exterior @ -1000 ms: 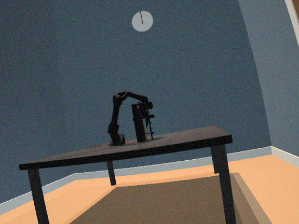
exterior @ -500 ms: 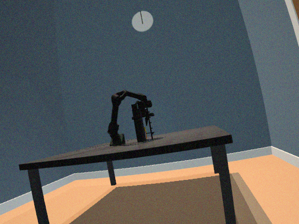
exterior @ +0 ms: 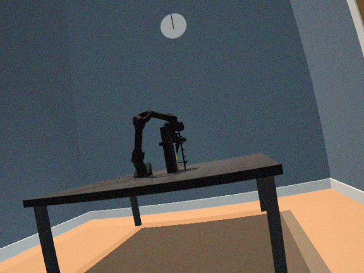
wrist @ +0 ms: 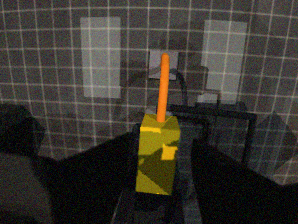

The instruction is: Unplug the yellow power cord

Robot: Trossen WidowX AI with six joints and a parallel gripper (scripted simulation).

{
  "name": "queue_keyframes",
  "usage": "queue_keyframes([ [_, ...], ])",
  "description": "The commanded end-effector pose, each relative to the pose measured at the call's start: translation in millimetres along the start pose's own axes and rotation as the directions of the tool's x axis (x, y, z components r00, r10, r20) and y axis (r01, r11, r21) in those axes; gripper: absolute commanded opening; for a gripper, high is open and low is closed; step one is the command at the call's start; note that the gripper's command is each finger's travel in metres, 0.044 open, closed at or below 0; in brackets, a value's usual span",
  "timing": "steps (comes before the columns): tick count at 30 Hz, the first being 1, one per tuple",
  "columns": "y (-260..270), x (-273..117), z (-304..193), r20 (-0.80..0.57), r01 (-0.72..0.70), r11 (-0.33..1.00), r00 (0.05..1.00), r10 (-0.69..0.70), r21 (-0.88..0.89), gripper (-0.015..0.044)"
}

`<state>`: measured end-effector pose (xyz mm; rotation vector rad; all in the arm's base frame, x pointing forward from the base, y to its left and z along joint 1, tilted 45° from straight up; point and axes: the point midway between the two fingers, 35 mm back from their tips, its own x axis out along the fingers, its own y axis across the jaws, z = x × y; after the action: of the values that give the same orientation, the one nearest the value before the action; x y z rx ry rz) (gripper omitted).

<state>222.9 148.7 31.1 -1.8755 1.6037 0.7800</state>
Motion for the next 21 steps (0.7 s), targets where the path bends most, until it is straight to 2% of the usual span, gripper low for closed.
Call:
queue_keyframes([
  [1,3,2,-8,-0.010,-0.004,1.000,1.000,0.004,-0.008,0.0160],
  [21,3,14,-12,-0.011,-0.003,1.000,1.000,0.003,-0.008,0.0160],
])
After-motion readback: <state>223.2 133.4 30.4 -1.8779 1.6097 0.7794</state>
